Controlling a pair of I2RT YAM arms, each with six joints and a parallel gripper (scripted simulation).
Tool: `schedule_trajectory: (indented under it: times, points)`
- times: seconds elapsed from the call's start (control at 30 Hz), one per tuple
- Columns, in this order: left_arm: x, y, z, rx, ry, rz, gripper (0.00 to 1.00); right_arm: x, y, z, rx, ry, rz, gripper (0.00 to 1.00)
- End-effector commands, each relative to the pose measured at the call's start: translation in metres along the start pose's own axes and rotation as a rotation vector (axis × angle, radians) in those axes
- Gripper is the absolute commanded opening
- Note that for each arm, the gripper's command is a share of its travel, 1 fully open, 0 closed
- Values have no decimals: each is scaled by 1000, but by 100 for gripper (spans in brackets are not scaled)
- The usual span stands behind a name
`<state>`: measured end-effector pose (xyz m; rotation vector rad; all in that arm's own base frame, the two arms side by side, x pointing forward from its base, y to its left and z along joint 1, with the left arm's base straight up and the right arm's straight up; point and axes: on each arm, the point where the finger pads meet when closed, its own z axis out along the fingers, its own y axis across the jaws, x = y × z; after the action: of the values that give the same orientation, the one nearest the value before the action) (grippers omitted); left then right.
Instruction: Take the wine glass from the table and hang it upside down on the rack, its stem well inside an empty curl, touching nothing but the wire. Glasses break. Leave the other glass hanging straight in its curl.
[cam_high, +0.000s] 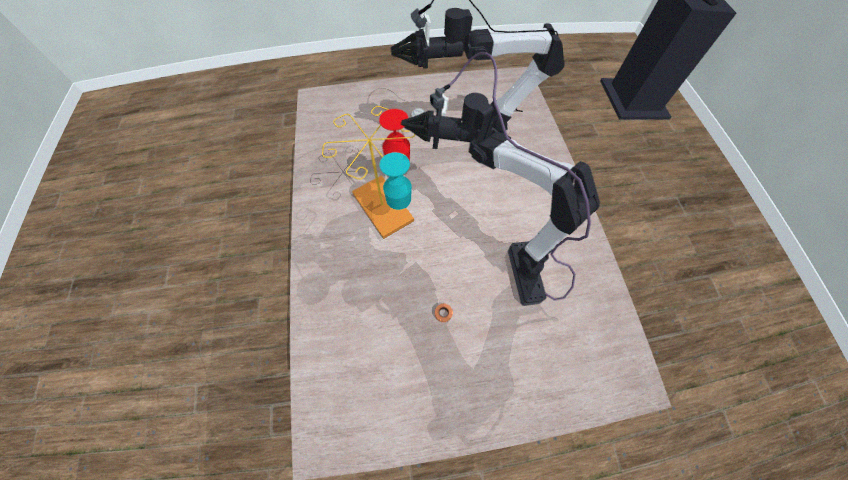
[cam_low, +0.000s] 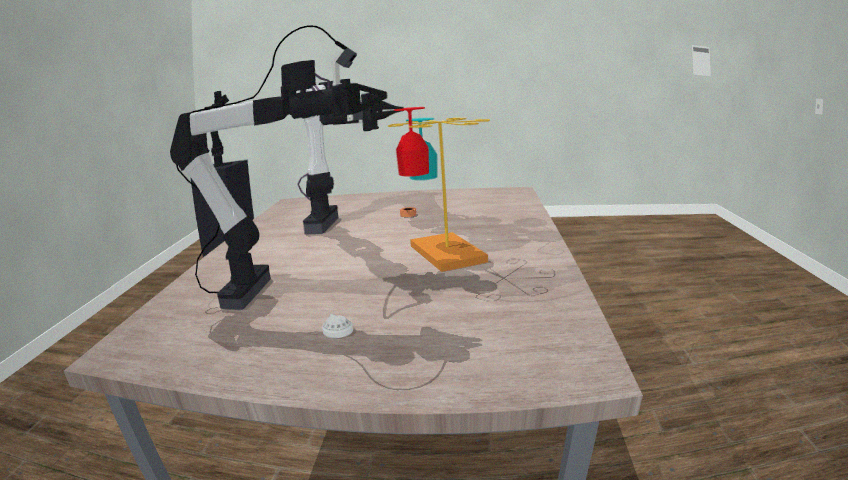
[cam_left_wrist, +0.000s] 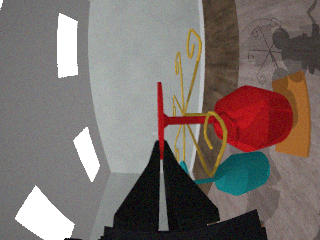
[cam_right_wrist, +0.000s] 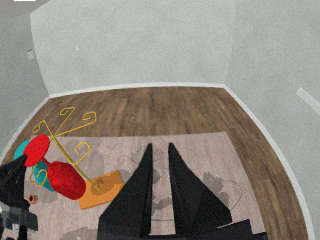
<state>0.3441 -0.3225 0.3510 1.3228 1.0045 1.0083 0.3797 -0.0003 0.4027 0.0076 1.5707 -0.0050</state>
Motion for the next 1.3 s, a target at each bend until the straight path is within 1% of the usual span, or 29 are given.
schedule_trajectory:
  times: [0.0, 0.03, 0.07, 0.37, 0.47, 0.5, 0.57, 0.63, 0.7, 1.27]
  points:
    - [4, 8, -4, -23, -19, -16, 0, -1, 0, 3, -7, -9, 7, 17]
    - [6, 12, -4, -29, -19, -23, 0, -1, 0, 3, -7, -9, 7, 17]
    - [8, 5, -5, -19, -19, -14, 0, -1, 0, 3, -7, -9, 7, 17]
    - [21, 5, -6, -20, -13, -15, 0, -1, 0, 3, -7, -9, 7, 17]
    - [20, 4, -7, -19, -18, -14, 0, -1, 0, 3, -7, -9, 7, 17]
    - [14, 11, -10, -30, -34, -23, 0, -1, 0, 3, -7, -9, 7, 17]
    - [14, 11, -10, -30, -34, -23, 0, -1, 0, 3, -7, -9, 7, 17]
    - [24, 17, -6, -40, -9, -30, 0, -1, 0, 3, -7, -9, 7, 17]
    - [19, 17, -9, -41, -17, -31, 0, -1, 0, 3, -7, -9, 7, 17]
    - [19, 16, -8, -38, -14, -30, 0, -1, 0, 3, -7, -9, 7, 17]
